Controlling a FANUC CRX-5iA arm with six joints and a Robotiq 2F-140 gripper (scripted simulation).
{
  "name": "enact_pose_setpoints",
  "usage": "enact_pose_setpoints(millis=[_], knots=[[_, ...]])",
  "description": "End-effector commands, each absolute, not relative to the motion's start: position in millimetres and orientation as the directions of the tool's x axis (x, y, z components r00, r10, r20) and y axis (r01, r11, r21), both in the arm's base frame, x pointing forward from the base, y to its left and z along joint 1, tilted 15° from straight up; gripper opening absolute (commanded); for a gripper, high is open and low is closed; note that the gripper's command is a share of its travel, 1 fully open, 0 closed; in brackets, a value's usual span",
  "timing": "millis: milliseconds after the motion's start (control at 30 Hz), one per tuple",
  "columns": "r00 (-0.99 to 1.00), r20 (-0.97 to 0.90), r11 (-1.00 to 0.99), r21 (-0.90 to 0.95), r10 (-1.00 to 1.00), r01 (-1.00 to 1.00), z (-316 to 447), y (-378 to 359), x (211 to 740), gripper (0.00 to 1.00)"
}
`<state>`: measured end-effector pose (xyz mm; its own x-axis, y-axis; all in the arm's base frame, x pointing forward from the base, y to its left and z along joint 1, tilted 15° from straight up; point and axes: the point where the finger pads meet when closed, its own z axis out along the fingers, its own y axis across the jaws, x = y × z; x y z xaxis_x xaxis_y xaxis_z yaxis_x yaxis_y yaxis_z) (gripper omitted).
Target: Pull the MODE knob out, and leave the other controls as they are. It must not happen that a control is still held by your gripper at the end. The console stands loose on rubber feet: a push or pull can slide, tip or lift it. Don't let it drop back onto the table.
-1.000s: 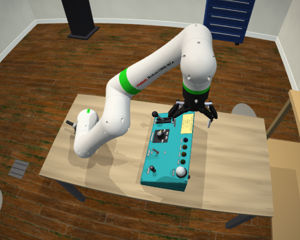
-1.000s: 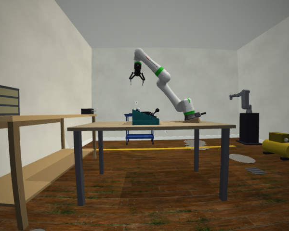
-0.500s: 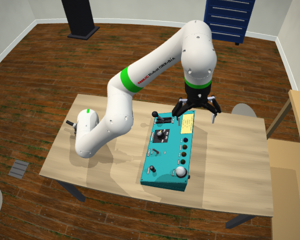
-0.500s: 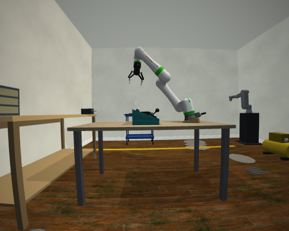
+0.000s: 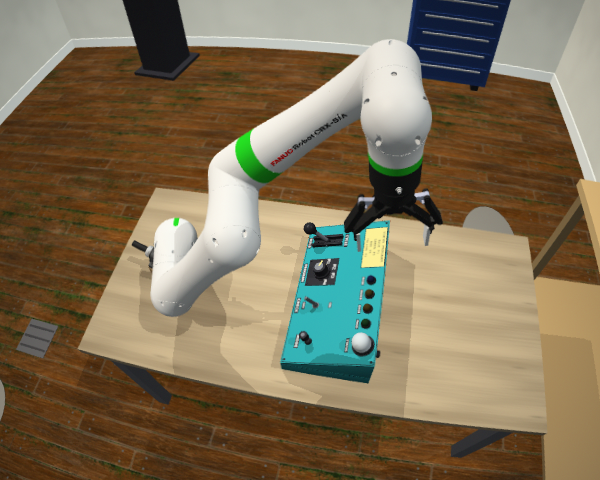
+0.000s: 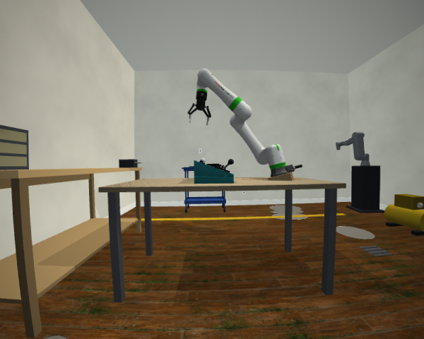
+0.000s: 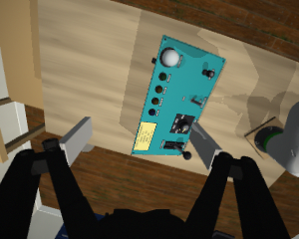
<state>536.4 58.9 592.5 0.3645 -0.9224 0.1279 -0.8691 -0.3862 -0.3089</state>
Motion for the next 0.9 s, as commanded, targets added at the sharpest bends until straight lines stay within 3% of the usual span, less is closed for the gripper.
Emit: enact_pose_setpoints(millis=[0,433,500,867], knots=[[0.415,0.175,-0.451,-0.336,-0.893,-0.827,597.4,71.9,542.3,1.0],[0.415,0.175,-0.451,-0.336,-0.893,-0.827,597.4,71.9,542.3,1.0],[0.507,0.279,-0.579,-0.375,-0.815,-0.724,604.3,101.2,548.6,1.0],[0.507,0.279,-0.579,-0.375,-0.815,-0.724,604.3,101.2,548.6,1.0]])
